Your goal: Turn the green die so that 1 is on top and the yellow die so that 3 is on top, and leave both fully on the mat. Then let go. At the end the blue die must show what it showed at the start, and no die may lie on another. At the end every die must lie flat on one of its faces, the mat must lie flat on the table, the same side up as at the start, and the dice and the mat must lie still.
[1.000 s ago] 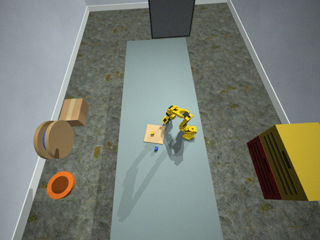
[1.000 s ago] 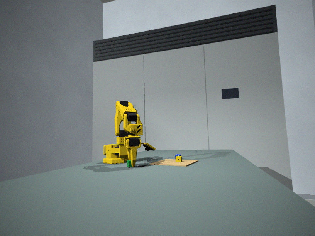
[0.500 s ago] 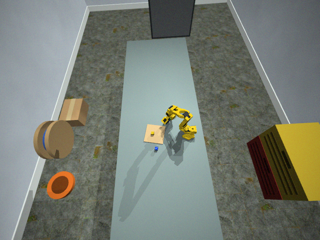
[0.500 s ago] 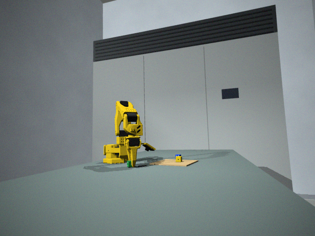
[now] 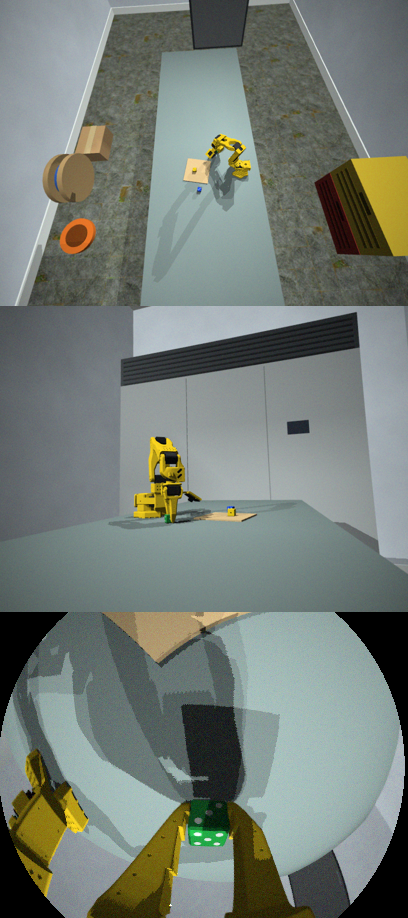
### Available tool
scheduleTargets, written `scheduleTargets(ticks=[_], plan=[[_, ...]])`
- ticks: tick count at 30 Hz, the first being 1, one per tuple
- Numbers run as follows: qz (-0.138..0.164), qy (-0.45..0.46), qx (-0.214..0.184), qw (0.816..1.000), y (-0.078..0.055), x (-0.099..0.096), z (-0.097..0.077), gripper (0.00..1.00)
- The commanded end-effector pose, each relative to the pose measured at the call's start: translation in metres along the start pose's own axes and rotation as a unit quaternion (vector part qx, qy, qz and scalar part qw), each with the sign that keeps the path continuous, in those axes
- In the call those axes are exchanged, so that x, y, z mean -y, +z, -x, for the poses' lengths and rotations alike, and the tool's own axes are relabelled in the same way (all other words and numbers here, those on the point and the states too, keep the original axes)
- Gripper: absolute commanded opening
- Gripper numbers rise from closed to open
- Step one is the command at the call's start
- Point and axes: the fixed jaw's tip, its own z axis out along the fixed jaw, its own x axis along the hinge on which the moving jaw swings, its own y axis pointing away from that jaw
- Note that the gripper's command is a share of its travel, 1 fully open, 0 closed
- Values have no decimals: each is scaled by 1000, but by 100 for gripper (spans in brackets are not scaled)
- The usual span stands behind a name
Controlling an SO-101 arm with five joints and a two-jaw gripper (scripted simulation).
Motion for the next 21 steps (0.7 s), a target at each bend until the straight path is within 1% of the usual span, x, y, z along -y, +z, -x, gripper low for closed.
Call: scheduleTargets(ticks=[1,4,14,21], plan=[[-8,7,1,1000,-1,2,-1,8],[-8,7,1,1000,-1,2,-1,10],[-8,7,1,1000,-1,2,-1,12],[-8,7,1,1000,-1,2,-1,18]])
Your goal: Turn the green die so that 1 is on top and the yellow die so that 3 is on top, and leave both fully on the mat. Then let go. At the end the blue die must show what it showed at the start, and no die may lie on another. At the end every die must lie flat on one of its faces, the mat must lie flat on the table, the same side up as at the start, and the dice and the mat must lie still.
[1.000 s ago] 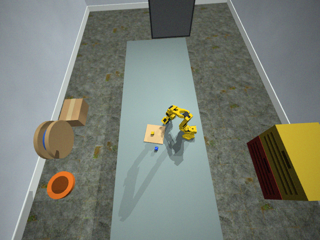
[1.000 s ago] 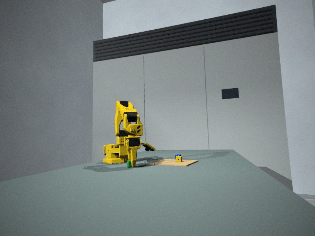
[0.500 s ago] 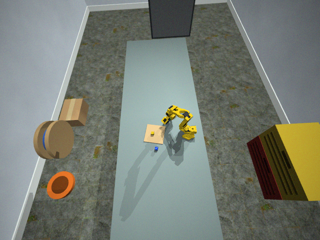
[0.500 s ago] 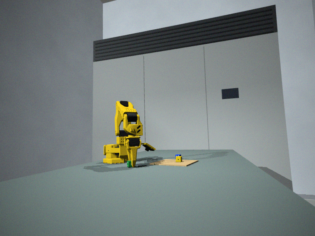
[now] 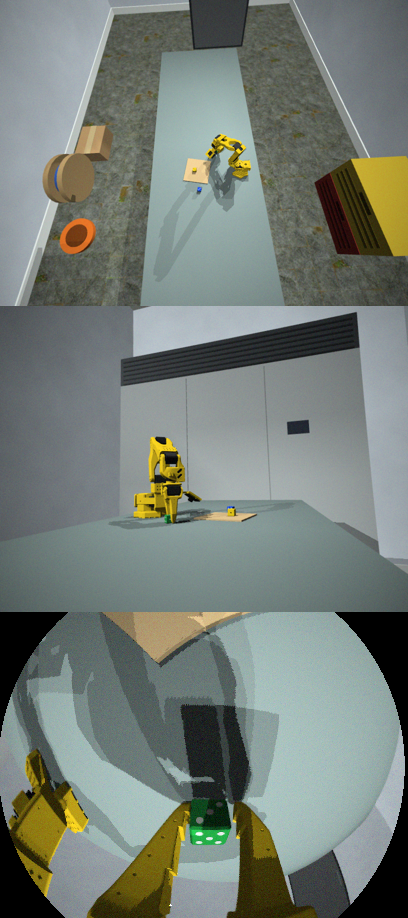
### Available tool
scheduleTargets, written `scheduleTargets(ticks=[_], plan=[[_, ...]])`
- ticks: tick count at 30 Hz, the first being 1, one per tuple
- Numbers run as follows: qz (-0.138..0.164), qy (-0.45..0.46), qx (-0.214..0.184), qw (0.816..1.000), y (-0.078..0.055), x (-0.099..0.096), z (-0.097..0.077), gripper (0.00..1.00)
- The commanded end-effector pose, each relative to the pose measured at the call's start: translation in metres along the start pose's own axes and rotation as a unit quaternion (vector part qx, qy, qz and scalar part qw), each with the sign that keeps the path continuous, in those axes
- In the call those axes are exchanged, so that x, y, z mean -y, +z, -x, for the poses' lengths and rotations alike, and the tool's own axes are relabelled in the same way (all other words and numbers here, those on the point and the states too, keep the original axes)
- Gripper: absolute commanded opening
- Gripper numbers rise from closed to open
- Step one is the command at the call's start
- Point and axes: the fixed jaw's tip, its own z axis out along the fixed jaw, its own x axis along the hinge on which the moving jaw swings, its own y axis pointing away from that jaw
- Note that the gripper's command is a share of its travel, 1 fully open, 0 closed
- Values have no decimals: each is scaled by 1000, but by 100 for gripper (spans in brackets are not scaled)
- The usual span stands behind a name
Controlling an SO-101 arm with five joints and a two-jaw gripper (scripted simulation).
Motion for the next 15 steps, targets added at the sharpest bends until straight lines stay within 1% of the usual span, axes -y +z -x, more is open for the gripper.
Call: scheduleTargets(ticks=[1,4,10,15], plan=[[-8,7,0,1000,-1,2,-1,19],[-8,7,0,1000,-1,2,-1,20],[-8,7,0,1000,-1,2,-1,26],[-8,7,0,1000,-1,2,-1,29]])
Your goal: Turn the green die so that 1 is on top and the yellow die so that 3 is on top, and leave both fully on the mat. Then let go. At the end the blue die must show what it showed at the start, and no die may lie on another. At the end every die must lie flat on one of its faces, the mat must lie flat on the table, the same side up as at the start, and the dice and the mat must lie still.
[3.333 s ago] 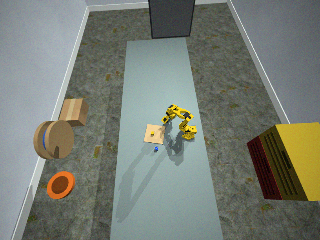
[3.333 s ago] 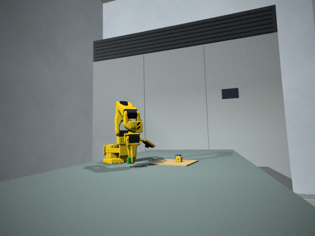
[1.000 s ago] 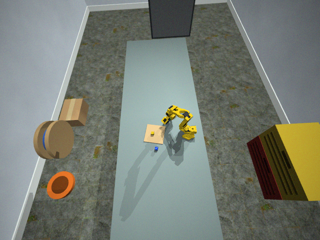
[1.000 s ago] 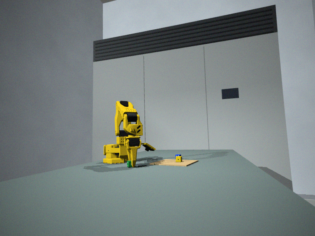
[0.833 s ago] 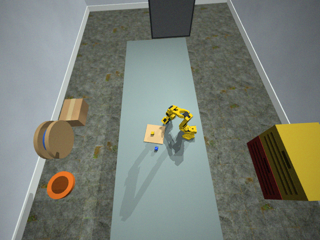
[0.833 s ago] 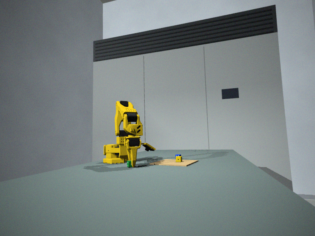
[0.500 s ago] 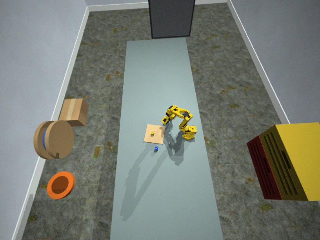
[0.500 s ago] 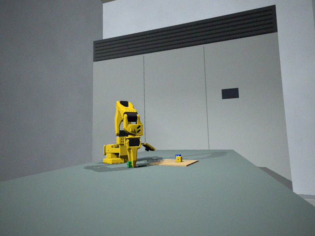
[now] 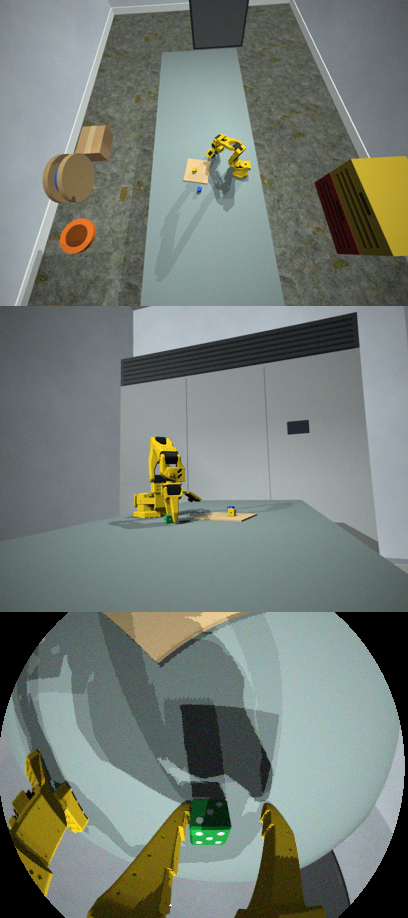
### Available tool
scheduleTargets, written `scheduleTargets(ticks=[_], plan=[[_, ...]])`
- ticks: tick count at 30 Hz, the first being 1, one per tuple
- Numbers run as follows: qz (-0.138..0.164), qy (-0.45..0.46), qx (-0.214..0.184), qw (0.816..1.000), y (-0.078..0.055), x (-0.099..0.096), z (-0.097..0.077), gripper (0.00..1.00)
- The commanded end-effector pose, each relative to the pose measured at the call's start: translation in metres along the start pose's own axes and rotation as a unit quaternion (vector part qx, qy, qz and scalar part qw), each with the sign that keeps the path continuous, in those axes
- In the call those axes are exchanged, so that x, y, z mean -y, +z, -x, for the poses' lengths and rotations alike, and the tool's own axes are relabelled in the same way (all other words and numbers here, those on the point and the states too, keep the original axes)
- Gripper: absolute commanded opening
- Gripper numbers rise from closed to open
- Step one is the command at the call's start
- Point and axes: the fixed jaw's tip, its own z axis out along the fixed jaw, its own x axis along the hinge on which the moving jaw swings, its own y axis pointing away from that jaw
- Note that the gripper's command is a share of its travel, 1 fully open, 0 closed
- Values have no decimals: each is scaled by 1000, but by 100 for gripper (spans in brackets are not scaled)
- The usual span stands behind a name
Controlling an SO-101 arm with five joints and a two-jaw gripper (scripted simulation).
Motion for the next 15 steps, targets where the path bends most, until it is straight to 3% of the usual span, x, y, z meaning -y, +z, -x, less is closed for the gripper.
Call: scheduleTargets(ticks=[1,10,15], plan=[[-8,7,0,1000,-1,2,-1,29],[-8,7,0,1000,-2,2,-1,29],[-8,7,0,1000,-10,4,-1,29]])
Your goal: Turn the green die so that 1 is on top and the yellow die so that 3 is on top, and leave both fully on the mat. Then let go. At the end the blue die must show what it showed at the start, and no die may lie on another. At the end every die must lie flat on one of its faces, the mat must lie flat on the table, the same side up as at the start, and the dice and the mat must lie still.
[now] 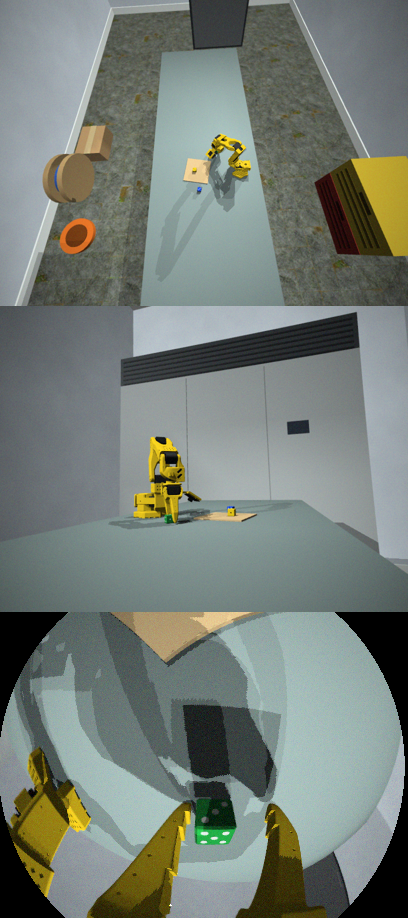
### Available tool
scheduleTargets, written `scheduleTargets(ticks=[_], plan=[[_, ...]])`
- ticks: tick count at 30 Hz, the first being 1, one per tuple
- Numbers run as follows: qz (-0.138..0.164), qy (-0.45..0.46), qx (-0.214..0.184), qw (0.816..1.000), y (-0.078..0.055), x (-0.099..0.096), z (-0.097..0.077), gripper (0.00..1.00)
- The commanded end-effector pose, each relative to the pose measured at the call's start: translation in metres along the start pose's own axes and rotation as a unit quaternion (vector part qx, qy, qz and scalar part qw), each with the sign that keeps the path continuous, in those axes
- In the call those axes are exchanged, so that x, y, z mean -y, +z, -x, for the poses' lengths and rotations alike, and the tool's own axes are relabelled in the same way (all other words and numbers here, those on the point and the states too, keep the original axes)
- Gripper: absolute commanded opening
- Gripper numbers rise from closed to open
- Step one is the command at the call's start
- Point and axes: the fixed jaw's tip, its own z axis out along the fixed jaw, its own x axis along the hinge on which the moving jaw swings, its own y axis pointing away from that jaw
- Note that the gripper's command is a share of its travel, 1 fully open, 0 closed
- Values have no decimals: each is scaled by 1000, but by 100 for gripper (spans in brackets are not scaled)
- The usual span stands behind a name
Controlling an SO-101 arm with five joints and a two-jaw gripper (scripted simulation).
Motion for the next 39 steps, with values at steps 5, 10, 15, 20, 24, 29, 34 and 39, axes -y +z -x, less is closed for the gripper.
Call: scheduleTargets(ticks=[5,10,15,20,24,29,34,39], plan=[[-17,7,1,1000,-26,8,-1,29],[-17,7,1,1000,-37,7,-1,29],[-17,7,1,1000,-53,5,-1,29],[-17,7,1,1000,-60,4,-1,29],[-17,7,1,1000,-60,3,-1,29],[-17,7,1,1000,-60,3,-1,29],[-17,7,1,1000,-60,3,-1,29],[-17,7,1,1000,-60,3,-1,29]])
